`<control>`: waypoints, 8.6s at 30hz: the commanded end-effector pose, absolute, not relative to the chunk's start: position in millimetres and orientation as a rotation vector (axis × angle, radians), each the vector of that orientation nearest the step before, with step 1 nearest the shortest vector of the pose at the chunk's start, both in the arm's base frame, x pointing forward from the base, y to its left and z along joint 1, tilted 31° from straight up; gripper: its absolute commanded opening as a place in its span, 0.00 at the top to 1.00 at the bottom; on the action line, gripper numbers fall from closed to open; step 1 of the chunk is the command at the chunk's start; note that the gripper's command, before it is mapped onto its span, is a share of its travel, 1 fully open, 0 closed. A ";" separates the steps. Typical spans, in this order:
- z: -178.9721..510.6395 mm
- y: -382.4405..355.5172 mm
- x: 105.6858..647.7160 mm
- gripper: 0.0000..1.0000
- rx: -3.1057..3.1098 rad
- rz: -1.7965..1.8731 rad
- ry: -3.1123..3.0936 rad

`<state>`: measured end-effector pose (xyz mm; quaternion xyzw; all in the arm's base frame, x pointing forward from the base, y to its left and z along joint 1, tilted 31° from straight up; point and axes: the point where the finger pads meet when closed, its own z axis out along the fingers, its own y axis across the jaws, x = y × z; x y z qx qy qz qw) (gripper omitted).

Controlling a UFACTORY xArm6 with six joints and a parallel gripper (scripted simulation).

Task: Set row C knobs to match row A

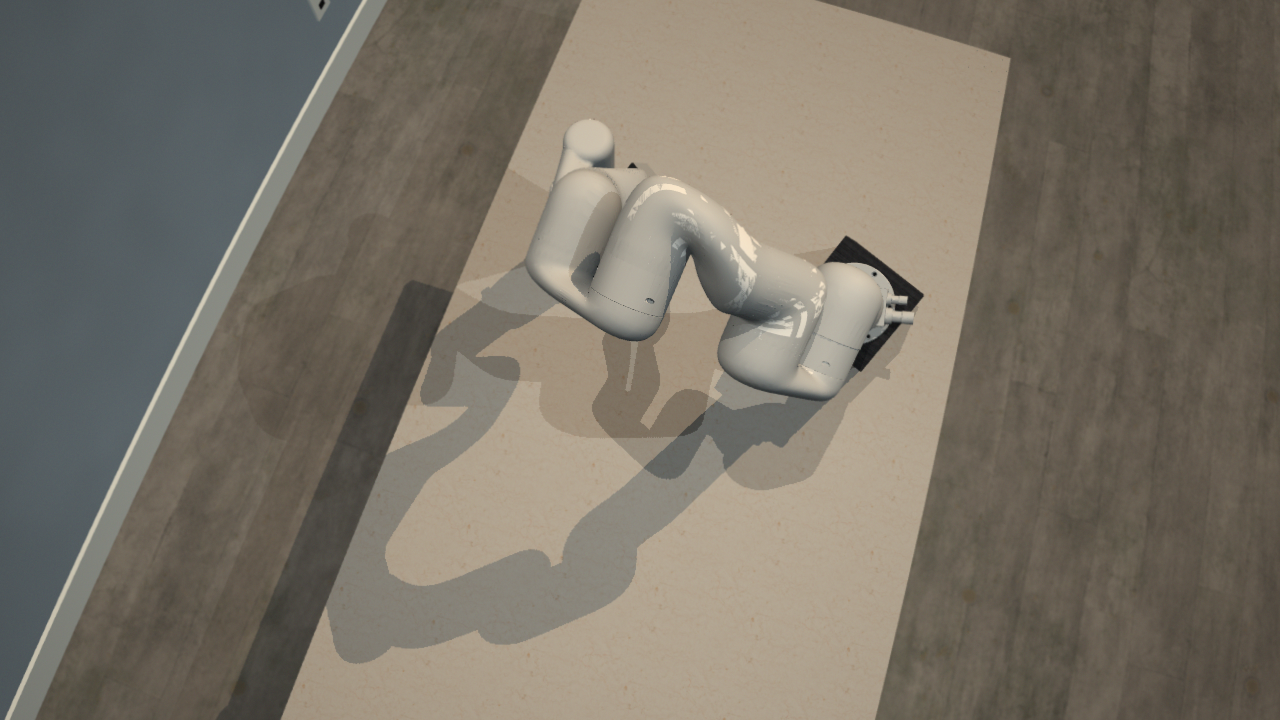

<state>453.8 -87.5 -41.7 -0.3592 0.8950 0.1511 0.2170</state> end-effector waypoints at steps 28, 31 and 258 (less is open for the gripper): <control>-9.8 -103.7 444.5 0.81 -0.994 0.415 2.478; -9.8 -103.7 444.5 0.81 -0.994 0.415 2.478; -35.2 -91.1 452.8 0.81 -2.508 -0.206 0.761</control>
